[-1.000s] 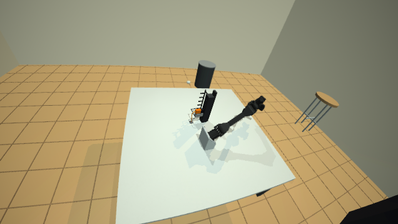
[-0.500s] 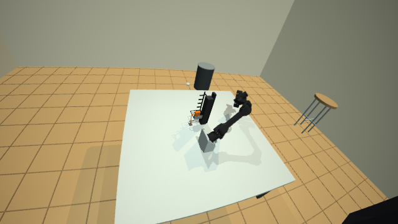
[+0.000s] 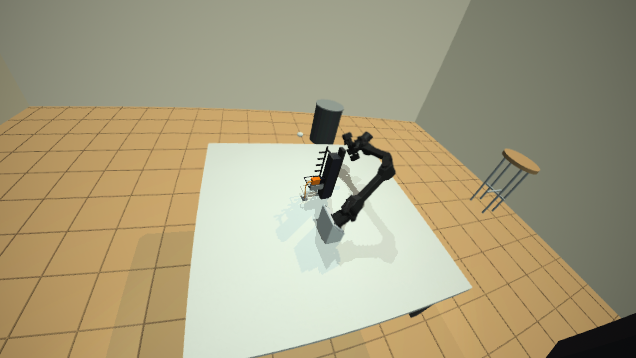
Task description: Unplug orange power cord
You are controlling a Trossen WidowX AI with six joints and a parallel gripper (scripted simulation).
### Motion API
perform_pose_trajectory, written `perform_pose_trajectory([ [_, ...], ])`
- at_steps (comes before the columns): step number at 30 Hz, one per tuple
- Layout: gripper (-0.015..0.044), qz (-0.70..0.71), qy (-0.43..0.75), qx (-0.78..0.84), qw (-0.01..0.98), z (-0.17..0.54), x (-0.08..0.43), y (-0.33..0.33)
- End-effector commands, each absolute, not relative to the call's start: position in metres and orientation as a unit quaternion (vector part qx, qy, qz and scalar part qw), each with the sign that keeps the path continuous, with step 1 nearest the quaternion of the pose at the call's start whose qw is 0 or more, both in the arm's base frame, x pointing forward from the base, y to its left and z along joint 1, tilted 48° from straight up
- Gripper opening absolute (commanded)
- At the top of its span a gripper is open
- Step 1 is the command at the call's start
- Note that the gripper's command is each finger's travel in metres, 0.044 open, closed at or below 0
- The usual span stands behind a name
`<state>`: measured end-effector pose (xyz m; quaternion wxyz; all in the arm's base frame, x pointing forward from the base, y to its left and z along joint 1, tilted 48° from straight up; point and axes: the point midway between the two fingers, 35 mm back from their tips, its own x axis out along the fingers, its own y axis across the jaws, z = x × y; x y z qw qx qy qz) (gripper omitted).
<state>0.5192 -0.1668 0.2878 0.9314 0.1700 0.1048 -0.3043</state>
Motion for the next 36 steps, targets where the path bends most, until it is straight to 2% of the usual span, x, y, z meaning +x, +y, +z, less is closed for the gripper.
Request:
perform_pose_trajectory([
  [1, 0.016, -0.268, 0.179, 0.113, 0.94, 0.255, 0.527, -0.122],
  [10, 0.016, -0.141, 0.346, -0.059, 0.926, 0.175, 0.517, -0.007],
  [19, 0.016, 0.016, 0.467, -0.256, 0.846, 0.107, 0.467, 0.095],
  [28, 0.016, 0.12, 0.549, -0.414, 0.716, 0.051, 0.397, 0.145],
  [36, 0.016, 0.172, 0.6, -0.517, 0.586, 0.022, 0.349, 0.141],
])
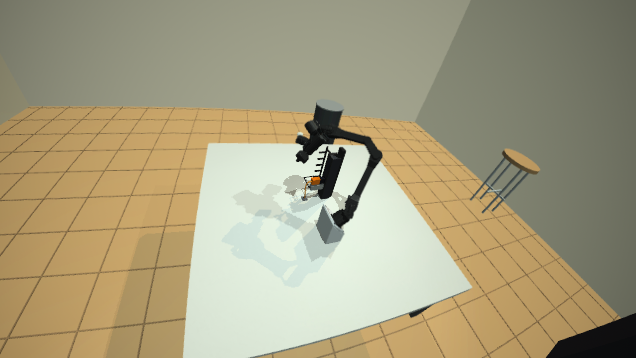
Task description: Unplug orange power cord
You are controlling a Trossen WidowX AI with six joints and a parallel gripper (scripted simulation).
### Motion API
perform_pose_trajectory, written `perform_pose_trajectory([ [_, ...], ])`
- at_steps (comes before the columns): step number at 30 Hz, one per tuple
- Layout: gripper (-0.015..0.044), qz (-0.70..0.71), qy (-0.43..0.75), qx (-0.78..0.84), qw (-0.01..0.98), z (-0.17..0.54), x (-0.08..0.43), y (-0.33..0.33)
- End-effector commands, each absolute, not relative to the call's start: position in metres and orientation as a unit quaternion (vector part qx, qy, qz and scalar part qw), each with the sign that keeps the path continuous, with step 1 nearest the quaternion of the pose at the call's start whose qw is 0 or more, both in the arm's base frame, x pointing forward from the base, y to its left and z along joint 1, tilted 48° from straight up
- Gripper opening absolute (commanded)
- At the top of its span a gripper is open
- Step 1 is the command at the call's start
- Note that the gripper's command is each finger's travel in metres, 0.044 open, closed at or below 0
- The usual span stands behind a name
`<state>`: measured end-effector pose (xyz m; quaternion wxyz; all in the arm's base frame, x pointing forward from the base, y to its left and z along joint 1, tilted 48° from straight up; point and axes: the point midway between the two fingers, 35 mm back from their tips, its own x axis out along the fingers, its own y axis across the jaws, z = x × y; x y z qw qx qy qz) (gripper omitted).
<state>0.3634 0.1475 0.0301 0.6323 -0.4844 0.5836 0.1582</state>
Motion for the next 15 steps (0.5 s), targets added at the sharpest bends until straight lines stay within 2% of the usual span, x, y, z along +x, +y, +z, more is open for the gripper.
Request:
perform_pose_trajectory([
  [1, 0.016, 0.181, 0.609, -0.536, 0.555, 0.017, 0.34, 0.136],
  [7, 0.016, 0.258, 0.657, -0.654, 0.272, 0.005, 0.277, 0.097],
  [9, 0.016, 0.266, 0.658, -0.661, 0.245, 0.006, 0.272, 0.094],
  [15, 0.016, 0.266, 0.658, -0.661, 0.245, 0.005, 0.272, 0.095],
])
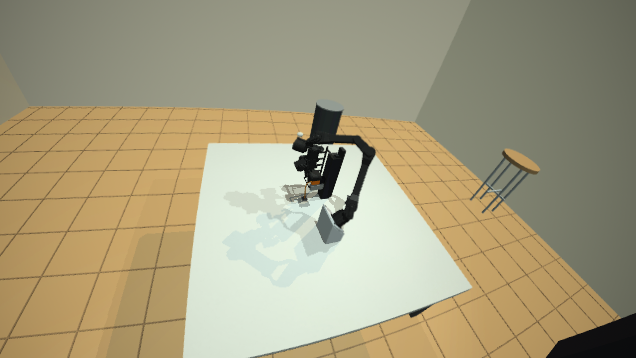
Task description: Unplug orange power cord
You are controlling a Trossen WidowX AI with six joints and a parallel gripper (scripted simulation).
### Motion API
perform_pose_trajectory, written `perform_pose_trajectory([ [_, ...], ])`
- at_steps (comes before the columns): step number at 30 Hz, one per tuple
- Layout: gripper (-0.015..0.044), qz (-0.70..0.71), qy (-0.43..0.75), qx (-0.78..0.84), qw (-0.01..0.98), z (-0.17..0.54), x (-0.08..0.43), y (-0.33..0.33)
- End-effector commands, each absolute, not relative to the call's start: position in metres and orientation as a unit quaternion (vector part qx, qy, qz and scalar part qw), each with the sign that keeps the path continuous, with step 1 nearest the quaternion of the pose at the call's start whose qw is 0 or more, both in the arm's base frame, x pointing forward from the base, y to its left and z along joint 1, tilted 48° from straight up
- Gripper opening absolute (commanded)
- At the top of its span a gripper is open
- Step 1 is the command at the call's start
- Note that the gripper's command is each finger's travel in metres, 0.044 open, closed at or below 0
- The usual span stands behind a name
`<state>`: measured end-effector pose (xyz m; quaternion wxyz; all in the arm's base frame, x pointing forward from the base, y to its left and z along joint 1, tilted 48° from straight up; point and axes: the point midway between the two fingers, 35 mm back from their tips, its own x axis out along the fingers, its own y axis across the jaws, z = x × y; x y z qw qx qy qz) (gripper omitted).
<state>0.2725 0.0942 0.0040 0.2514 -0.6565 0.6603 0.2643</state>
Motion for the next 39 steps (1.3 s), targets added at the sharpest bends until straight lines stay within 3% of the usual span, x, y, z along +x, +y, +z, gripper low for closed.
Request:
perform_pose_trajectory([
  [1, 0.016, 0.266, 0.658, -0.661, 0.245, 0.005, 0.272, 0.095],
  [39, 0.016, 0.265, 0.658, -0.661, 0.244, 0.029, 0.273, 0.06],
])
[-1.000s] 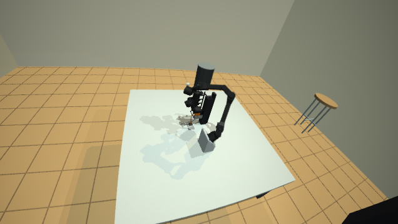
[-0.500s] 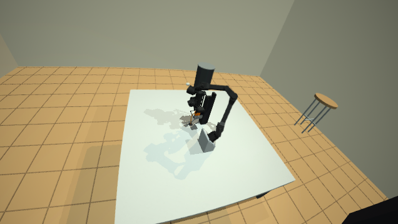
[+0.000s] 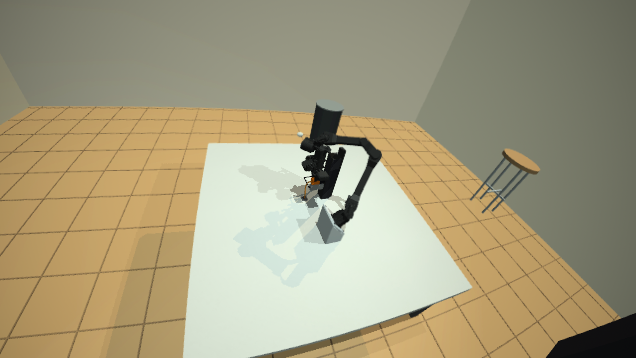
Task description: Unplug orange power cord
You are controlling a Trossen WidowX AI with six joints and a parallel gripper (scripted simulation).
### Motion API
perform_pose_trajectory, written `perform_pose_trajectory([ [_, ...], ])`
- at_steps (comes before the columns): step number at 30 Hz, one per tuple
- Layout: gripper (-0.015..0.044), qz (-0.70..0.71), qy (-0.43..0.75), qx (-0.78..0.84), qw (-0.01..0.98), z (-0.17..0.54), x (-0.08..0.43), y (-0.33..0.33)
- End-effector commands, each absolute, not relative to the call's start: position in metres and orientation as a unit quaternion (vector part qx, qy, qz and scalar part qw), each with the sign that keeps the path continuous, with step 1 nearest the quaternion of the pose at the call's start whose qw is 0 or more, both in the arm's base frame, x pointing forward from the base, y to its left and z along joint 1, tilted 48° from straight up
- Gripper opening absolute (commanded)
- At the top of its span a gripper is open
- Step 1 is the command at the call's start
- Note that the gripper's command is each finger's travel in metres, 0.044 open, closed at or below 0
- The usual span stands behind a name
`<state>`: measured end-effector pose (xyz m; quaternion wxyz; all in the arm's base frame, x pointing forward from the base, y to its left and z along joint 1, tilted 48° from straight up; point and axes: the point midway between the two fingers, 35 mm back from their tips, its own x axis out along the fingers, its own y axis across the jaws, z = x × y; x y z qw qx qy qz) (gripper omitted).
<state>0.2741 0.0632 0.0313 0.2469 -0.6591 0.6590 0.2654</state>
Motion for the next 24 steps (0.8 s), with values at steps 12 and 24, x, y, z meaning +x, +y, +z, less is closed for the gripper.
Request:
perform_pose_trajectory([
  [12, 0.0022, 0.265, 0.66, -0.659, 0.246, 0.0287, 0.2738, 0.0599],
  [24, 0.0, 0.266, 0.659, -0.659, 0.246, 0.0215, 0.2745, 0.0672],
])
